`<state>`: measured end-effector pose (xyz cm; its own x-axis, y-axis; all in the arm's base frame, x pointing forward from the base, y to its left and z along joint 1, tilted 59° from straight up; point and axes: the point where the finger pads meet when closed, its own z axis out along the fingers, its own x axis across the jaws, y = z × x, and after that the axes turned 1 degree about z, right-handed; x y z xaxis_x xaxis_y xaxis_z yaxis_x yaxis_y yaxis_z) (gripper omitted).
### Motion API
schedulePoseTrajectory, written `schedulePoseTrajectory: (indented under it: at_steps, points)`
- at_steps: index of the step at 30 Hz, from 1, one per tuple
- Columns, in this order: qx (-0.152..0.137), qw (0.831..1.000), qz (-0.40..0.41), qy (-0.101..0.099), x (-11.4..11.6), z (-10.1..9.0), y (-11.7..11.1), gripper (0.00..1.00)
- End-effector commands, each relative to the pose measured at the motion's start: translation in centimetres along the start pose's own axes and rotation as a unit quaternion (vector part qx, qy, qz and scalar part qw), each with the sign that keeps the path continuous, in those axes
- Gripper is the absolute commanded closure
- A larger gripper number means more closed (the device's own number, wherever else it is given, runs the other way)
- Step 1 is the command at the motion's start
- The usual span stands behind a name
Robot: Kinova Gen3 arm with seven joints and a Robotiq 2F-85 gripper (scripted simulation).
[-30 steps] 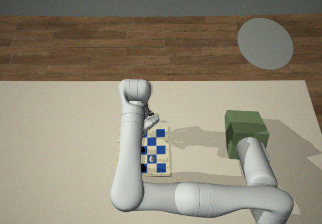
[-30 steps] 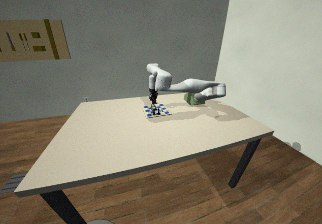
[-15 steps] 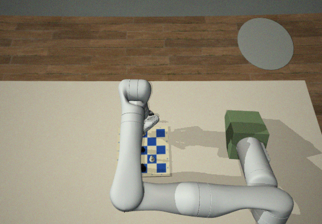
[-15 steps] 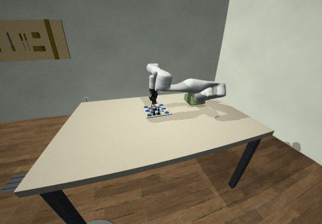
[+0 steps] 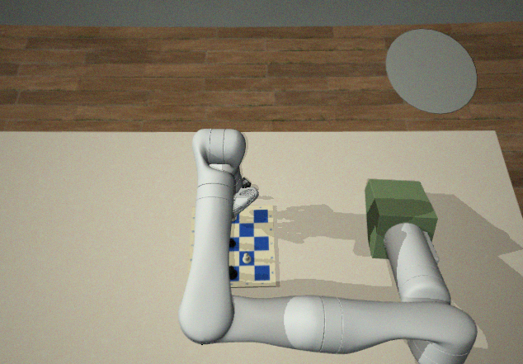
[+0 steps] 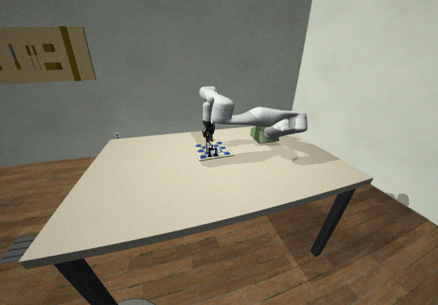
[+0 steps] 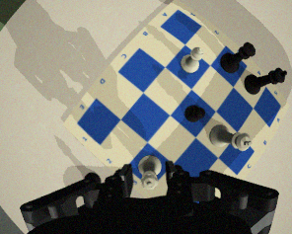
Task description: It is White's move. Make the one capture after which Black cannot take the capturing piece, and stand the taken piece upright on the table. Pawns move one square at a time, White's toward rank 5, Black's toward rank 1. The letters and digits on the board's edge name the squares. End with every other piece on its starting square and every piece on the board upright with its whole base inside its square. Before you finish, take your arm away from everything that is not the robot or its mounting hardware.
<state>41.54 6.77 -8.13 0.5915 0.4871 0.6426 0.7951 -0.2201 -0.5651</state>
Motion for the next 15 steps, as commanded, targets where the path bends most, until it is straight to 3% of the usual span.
schedulePoseTrajectory:
  at_steps: [1, 15]
  points:
    - [-0.001, 1.000, 0.000, 0.000, 0.01, -0.10, 0.04, 0.59]
    - [-0.001, 1.000, 0.000, 0.000, 0.01, -0.59, 0.04, 0.59]
